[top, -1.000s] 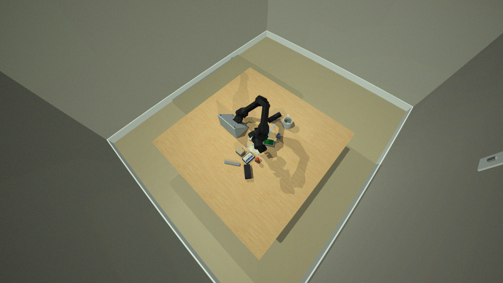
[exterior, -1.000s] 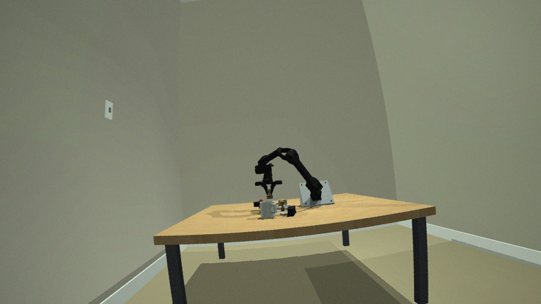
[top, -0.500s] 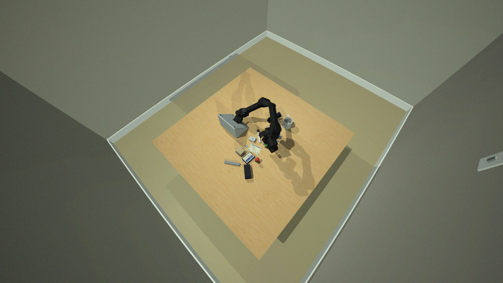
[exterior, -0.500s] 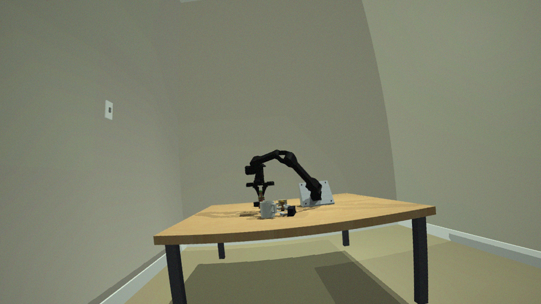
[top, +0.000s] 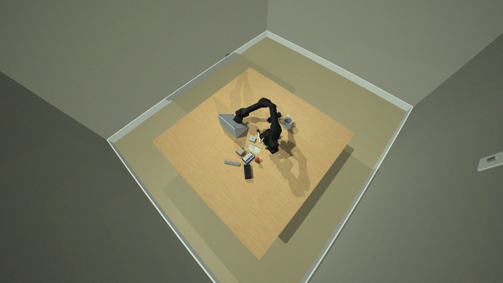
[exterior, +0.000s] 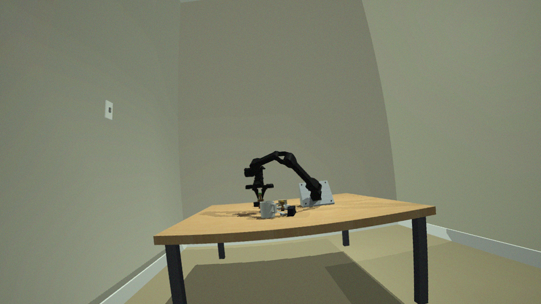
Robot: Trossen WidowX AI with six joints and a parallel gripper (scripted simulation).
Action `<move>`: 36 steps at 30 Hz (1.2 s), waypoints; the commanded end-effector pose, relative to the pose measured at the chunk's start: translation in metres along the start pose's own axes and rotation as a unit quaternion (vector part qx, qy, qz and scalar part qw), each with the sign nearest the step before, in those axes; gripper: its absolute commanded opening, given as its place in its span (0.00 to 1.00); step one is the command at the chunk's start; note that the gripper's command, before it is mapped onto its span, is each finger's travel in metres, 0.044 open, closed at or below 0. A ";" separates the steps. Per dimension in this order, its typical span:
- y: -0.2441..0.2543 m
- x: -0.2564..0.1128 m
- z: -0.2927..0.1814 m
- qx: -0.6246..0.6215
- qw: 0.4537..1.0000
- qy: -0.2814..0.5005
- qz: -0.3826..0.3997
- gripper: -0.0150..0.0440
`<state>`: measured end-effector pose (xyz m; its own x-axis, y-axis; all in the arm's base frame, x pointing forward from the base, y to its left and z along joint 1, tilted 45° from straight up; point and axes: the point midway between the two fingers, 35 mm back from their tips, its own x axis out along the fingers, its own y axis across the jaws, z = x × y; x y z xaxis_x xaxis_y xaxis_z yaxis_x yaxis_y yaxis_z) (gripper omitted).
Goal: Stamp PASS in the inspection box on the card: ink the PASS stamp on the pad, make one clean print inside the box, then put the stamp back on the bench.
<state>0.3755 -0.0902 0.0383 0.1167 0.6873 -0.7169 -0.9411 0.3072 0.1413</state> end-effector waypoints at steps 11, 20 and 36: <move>0.002 0.025 0.000 0.005 1.000 -0.003 0.002 0.25; 0.003 0.040 0.000 0.005 1.000 -0.004 0.002 0.25; 0.002 0.049 0.001 0.000 1.000 -0.002 0.001 0.48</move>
<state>0.3789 -0.0558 0.0040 0.1163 0.6904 -0.7140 -0.9411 0.3064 0.1429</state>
